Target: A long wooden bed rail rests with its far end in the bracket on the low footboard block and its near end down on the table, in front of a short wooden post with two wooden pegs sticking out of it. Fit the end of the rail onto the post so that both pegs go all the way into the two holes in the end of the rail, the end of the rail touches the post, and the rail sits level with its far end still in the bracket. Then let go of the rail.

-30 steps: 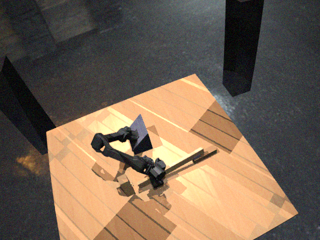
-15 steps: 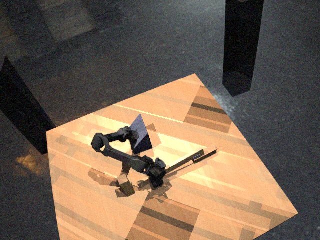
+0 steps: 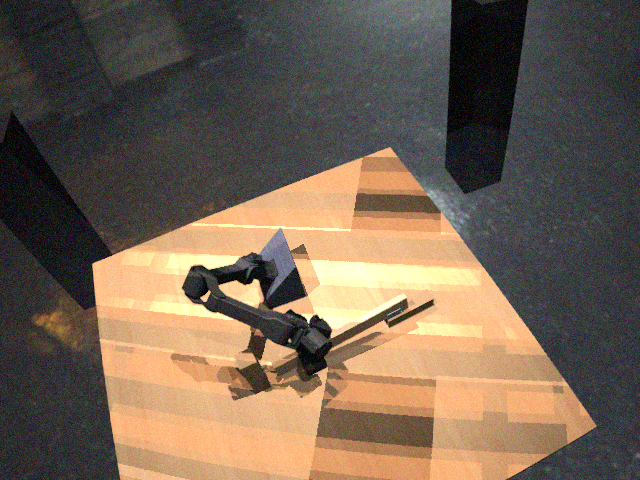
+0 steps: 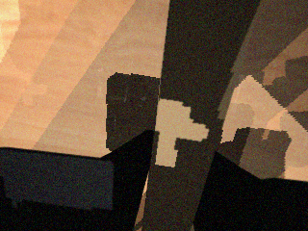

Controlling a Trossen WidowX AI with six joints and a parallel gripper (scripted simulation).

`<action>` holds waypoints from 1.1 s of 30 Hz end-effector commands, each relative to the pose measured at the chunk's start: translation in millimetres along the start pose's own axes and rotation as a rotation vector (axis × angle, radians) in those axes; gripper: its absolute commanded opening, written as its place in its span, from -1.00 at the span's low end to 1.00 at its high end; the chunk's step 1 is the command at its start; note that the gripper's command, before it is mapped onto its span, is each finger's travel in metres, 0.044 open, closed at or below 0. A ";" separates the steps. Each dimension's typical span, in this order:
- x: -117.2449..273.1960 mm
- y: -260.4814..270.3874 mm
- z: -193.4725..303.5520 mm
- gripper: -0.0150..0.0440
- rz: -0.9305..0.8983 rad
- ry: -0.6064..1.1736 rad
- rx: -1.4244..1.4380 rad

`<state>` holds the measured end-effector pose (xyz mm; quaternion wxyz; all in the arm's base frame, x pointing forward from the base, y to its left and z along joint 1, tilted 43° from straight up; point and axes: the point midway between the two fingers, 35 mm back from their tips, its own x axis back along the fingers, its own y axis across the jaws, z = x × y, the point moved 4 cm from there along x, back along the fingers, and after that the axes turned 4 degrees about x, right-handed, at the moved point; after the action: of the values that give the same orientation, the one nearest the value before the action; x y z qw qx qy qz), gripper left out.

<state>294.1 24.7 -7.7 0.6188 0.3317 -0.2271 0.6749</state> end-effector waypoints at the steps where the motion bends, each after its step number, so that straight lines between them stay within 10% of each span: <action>1: 7.4 -2.0 -1.4 -0.49 0.012 -0.008 0.002; 33: 23.5 -3.2 -1.3 -0.49 0.013 -0.009 0.002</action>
<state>295.6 35.0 4.2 0.6194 0.3299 -0.2228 0.6767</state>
